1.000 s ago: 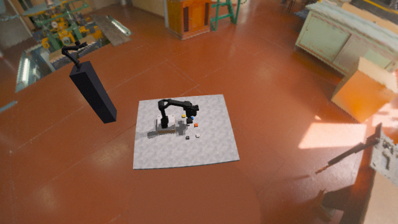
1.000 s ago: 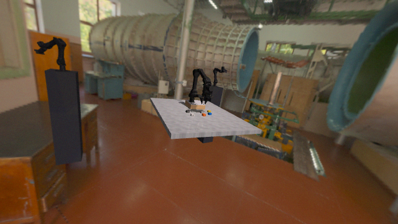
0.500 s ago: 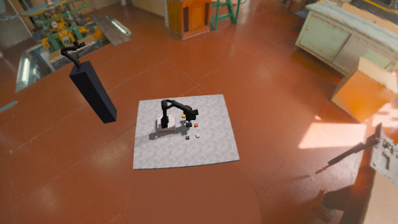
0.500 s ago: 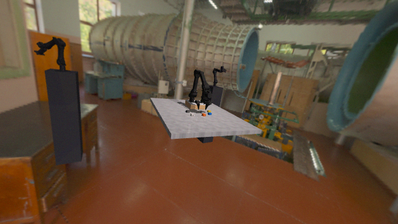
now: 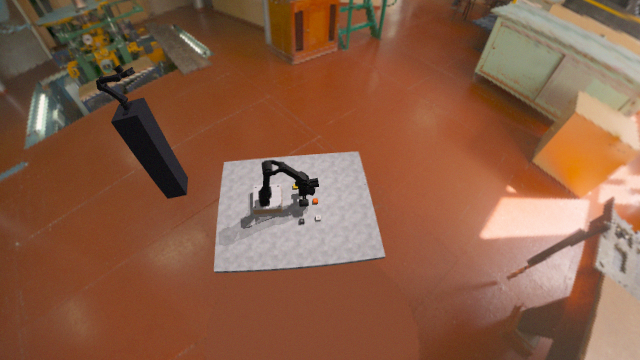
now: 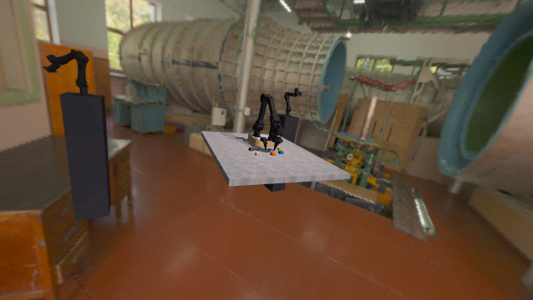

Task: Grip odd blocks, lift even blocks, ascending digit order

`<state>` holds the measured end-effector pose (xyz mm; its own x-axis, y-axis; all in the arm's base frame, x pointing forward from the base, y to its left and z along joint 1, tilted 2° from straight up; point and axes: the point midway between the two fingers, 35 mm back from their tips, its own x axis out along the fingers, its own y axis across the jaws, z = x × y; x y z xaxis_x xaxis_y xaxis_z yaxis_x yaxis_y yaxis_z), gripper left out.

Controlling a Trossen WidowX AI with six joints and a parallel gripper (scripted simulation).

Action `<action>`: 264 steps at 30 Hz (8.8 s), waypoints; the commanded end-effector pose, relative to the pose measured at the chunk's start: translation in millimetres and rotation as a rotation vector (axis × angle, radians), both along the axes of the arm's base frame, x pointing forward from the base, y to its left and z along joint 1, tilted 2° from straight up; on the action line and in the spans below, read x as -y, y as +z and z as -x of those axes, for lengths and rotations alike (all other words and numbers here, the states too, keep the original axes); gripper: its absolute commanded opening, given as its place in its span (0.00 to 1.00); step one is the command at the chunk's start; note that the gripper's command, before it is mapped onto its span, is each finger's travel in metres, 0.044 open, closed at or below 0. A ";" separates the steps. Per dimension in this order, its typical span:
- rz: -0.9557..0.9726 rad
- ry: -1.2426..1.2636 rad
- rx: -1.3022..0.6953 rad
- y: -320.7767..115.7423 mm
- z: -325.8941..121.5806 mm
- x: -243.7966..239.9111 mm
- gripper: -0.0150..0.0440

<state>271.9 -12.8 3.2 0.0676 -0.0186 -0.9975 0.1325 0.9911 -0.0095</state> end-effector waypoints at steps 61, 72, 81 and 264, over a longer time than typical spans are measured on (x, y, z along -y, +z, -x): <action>0.003 0.001 -0.005 110.2 8.5 -1.9 0.58; 0.003 0.001 -0.005 110.2 8.5 -1.9 0.46; -0.005 0.001 -0.001 112.9 -40.8 -78.9 0.46; 0.019 0.000 0.001 118.8 -58.4 166.6 0.50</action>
<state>328.9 -178.4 124.5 0.0674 -0.0435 -0.9968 0.1498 0.9882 -0.0330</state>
